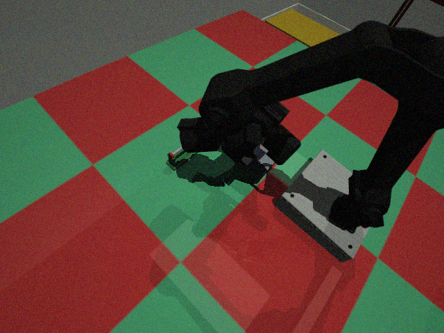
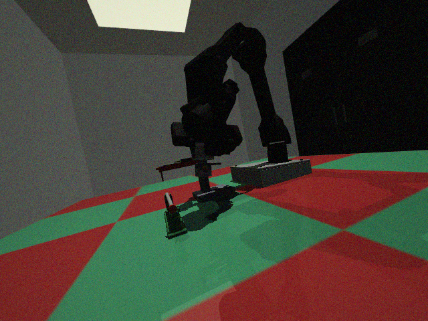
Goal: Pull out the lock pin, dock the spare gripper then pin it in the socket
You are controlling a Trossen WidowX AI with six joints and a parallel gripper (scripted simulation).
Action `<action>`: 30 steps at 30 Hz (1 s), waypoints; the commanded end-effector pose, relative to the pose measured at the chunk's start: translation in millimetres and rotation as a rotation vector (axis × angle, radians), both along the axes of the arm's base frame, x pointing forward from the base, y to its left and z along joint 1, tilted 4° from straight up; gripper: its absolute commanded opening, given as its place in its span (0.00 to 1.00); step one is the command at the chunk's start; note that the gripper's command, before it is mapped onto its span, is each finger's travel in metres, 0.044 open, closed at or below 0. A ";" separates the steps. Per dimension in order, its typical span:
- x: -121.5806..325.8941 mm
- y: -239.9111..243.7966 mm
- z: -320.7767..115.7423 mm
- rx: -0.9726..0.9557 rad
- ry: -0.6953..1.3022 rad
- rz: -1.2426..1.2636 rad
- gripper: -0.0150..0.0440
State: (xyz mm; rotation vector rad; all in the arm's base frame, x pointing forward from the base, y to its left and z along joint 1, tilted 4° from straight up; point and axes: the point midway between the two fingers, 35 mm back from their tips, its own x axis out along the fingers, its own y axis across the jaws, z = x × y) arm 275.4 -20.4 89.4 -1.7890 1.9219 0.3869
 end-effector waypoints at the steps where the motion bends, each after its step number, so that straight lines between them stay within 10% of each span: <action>1: 1.0 -1.1 -4.6 -0.010 0.004 0.008 0.25; 20: 1.3 -0.8 -11.1 -0.008 0.005 0.006 0.25; 30: 1.3 -0.8 -11.1 -0.008 0.005 0.006 0.70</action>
